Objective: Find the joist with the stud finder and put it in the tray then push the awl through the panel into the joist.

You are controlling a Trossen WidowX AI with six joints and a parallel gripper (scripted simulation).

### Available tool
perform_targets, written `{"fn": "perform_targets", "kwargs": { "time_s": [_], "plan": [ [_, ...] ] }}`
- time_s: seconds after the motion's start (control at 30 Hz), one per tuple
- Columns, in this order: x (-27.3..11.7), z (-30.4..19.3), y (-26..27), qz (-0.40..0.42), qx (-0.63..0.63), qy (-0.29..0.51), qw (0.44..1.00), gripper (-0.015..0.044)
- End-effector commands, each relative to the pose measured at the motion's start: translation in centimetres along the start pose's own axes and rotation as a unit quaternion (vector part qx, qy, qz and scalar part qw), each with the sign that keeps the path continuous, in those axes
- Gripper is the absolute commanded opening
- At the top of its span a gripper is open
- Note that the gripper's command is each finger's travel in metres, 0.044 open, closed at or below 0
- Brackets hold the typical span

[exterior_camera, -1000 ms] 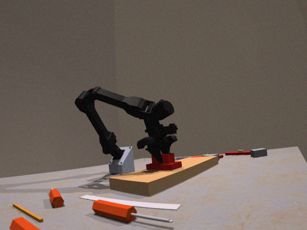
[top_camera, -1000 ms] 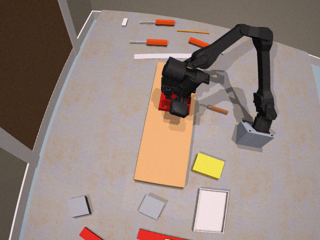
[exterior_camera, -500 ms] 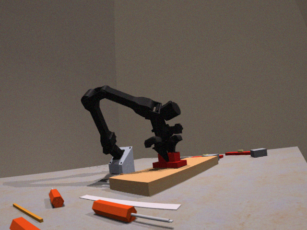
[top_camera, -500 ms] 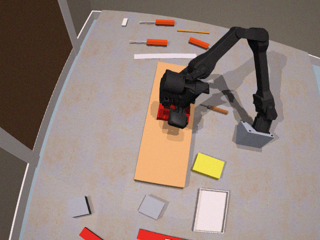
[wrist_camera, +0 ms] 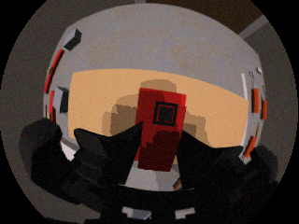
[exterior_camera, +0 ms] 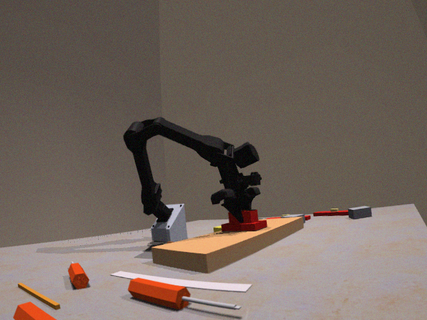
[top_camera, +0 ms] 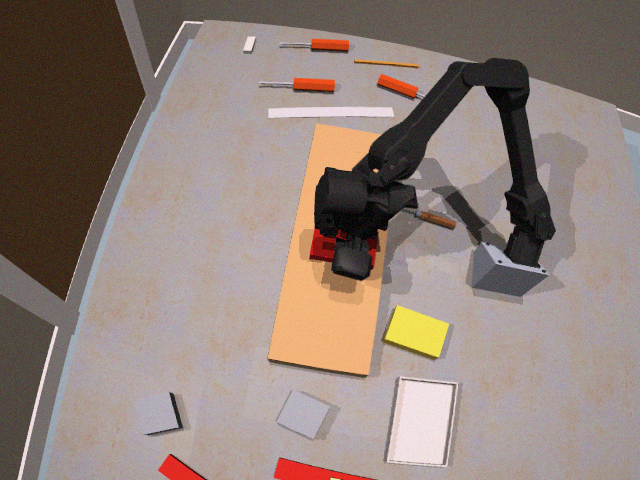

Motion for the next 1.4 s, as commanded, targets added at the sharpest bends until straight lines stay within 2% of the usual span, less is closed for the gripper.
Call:
{"fn": "perform_targets", "kwargs": {
  "time_s": [0.0,1.37],
  "plan": [
    [0.0,-0.3,1.5,0.003,0.001,0.002,1.0,0.0],
    [-0.2,-2.9,12.7,0.006,0.003,0.002,1.0,0.0]
  ]
}}
Point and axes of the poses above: the point midway between the two fingers, 35 mm back from their tips, its own x axis out along the fingers, its own y axis across the jaws, z = x × y, the point moved 3 cm from there along -x, back along the fingers, and after that the axes turned 13 degrees about x, right-handed, at the moved point
